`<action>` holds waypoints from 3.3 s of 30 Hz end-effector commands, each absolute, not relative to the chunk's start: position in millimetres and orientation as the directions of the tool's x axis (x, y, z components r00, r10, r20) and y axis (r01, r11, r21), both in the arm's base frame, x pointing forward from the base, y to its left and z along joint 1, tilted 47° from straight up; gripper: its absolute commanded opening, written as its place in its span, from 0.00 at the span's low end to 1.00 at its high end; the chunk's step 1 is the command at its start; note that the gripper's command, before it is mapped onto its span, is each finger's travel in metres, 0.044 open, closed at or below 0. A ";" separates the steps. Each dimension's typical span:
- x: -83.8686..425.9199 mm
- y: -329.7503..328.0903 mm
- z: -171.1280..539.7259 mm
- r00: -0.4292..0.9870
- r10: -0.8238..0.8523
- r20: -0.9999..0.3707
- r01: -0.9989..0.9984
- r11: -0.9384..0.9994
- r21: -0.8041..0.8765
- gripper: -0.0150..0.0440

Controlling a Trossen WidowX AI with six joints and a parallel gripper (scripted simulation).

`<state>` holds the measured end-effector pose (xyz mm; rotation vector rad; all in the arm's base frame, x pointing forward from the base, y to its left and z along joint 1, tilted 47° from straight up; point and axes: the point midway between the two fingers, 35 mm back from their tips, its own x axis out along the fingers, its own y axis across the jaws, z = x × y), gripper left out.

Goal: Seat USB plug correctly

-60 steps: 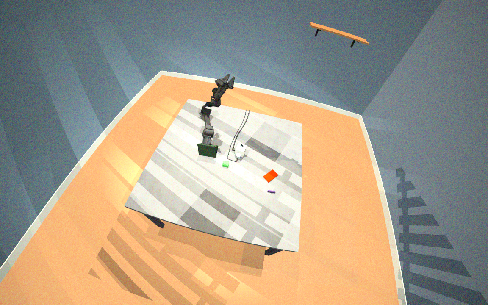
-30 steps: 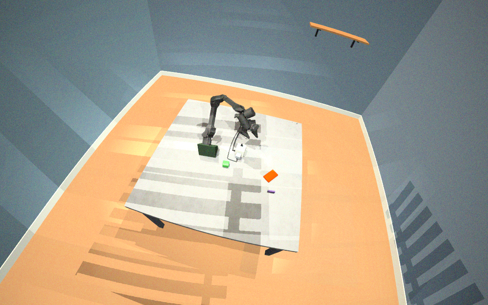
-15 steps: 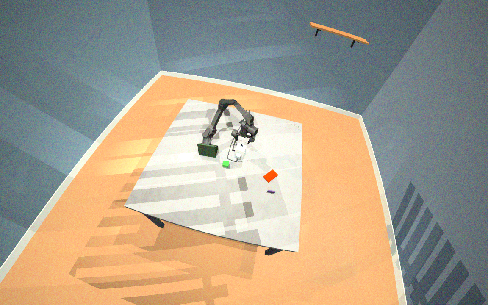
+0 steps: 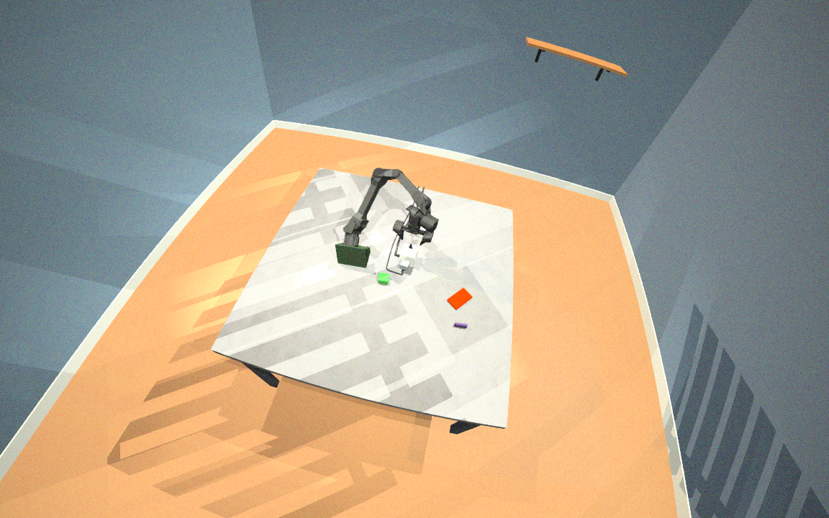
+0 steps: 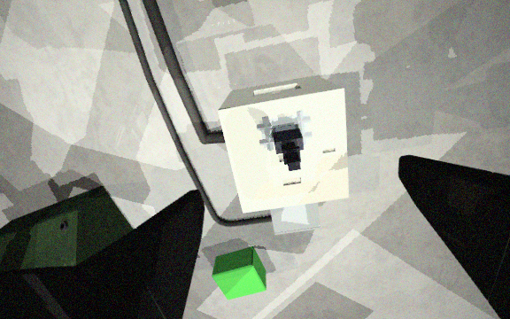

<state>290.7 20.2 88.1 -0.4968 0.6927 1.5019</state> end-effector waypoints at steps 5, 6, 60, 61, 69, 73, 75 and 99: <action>290.5 26.0 83.2 -0.057 0.729 -0.682 -0.992 0.035 0.121 1.00; 290.4 26.7 82.5 -0.057 0.729 -0.682 -0.992 0.035 0.121 1.00; 289.4 33.9 74.7 -0.062 0.727 -0.684 -0.992 0.030 0.123 0.25; 289.5 33.4 75.2 -0.062 0.727 -0.684 -0.992 0.030 0.123 0.25; 289.8 29.5 78.8 -0.062 0.726 -0.684 -0.992 0.030 0.123 0.25; 289.9 27.5 80.6 -0.062 0.726 -0.684 -0.992 0.030 0.123 0.25; 290.0 26.5 81.5 -0.062 0.726 -0.684 -0.992 0.030 0.123 0.25; 290.9 14.8 92.3 -0.063 0.726 -0.685 -0.992 0.030 0.123 0.25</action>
